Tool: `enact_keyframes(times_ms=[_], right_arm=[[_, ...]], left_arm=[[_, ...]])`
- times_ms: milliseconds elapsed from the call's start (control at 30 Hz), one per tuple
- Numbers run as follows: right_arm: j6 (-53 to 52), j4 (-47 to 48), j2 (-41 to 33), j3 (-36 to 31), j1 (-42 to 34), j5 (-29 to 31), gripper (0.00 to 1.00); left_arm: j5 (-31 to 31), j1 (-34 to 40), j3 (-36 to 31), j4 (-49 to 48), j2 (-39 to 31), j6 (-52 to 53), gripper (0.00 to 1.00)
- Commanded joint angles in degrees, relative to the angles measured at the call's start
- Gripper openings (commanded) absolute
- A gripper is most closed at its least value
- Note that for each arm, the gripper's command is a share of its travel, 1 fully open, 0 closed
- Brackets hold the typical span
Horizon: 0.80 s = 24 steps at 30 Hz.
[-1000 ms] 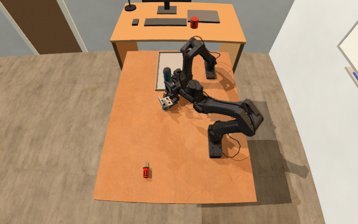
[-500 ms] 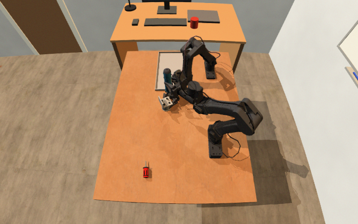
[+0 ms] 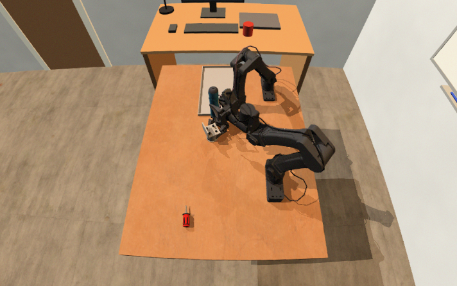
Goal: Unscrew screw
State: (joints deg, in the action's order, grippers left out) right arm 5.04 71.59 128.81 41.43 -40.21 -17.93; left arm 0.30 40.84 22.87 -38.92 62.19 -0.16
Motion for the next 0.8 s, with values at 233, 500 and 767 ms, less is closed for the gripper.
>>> enact_keyframes(times_ms=[233, 500, 767], right_arm=[[-0.4, -1.1, 0.6, -1.0, -0.3, -0.2, 0.59], [-0.4, -1.1, 0.6, -1.0, -0.3, -0.2, 0.59], [-0.4, -1.1, 0.6, -1.0, -0.3, -0.2, 0.59]], left_arm=[[0.2, 0.4, -1.0, -7.8, 1.0, -0.3, 0.42], [0.1, 0.4, -1.8, -11.1, 2.4, -0.3, 0.42], [0.1, 0.4, -0.9, -11.8, 1.7, -0.3, 0.42]])
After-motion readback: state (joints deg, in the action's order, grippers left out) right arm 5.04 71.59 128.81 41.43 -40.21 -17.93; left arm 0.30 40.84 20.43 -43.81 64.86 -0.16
